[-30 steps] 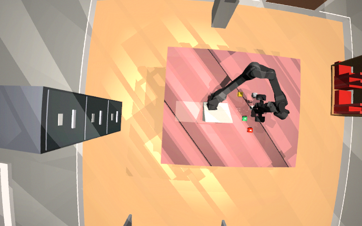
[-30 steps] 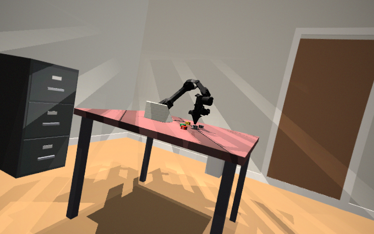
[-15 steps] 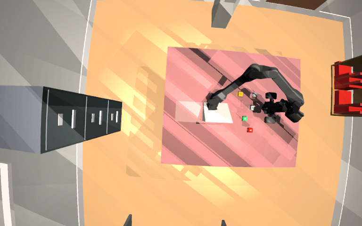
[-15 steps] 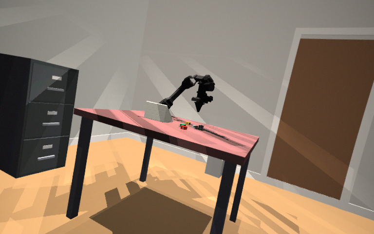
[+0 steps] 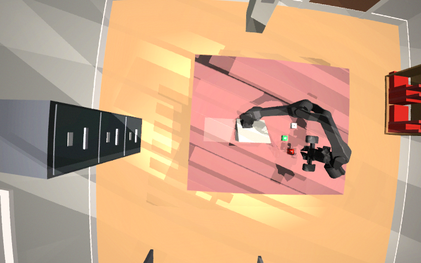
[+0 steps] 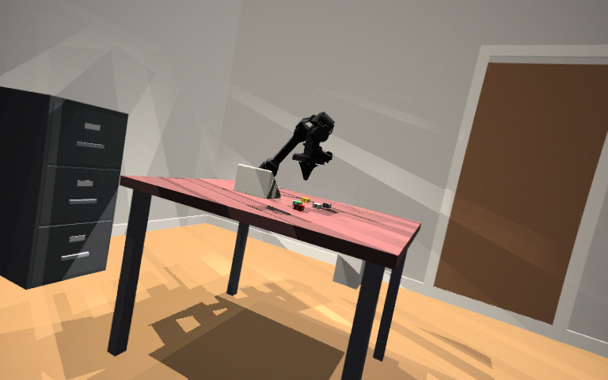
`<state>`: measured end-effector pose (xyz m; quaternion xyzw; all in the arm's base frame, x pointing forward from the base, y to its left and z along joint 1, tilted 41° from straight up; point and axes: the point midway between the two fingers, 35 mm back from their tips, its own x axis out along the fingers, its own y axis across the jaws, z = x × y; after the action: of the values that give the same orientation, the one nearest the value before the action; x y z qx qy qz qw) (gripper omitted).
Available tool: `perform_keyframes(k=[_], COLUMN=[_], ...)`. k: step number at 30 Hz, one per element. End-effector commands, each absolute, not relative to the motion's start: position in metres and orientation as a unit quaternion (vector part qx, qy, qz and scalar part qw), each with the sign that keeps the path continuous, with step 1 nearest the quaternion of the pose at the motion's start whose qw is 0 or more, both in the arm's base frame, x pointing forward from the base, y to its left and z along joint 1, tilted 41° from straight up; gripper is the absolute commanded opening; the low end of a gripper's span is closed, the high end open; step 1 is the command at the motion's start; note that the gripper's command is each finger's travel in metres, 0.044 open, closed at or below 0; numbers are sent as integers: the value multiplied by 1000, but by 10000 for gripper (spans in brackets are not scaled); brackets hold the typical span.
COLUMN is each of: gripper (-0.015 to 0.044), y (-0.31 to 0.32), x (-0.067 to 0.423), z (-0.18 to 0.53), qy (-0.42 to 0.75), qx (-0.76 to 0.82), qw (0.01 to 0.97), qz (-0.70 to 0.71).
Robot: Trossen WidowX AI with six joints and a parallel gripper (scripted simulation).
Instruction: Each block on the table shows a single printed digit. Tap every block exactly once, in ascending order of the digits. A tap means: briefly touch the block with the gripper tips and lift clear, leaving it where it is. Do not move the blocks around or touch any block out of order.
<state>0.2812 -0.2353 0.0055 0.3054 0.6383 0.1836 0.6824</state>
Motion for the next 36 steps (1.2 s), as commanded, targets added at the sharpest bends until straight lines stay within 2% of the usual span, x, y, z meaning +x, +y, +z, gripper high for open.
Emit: perform_keyframes(k=[1,6,12,36], gripper=[20,20,20,20], y=[-241,-236,-191,-171], x=[284,286,294,297], z=[3,-4,-57,-81], qy=[637,637,636,636], qx=[291,291,292,292], qw=[688,688,688,689], qz=[189,188,190,190])
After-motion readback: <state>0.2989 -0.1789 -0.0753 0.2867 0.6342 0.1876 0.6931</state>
